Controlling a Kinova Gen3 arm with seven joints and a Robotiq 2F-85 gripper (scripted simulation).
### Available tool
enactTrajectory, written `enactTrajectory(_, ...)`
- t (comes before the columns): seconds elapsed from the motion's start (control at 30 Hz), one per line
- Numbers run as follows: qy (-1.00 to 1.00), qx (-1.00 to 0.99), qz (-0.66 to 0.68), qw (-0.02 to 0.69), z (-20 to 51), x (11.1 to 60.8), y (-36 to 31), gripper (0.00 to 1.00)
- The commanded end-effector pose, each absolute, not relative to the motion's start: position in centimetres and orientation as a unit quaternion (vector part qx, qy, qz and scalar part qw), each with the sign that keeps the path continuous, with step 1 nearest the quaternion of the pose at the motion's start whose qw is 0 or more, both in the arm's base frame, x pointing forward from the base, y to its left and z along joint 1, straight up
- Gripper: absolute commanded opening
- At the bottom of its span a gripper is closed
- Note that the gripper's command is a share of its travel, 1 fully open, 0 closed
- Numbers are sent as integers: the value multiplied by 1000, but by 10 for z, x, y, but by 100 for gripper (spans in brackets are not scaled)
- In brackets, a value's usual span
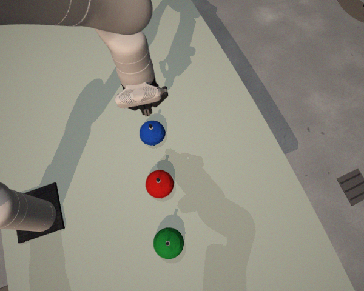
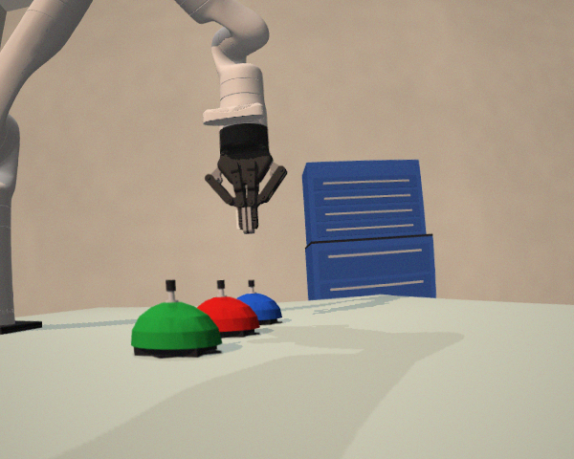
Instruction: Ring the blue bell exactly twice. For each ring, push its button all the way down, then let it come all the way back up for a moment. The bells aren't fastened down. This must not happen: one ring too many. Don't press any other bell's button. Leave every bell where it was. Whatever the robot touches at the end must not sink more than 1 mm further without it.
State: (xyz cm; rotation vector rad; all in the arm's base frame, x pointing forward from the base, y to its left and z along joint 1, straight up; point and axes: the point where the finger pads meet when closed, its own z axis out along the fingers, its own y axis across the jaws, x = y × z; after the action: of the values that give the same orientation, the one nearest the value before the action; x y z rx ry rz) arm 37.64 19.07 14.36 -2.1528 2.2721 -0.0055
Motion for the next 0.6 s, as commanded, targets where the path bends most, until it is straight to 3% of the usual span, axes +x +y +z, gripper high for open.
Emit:
enactTrajectory(0.0,725,-689,1,4,144,374,191,0)
enactTrajectory(0.57,725,-689,1,4,126,374,191,0)
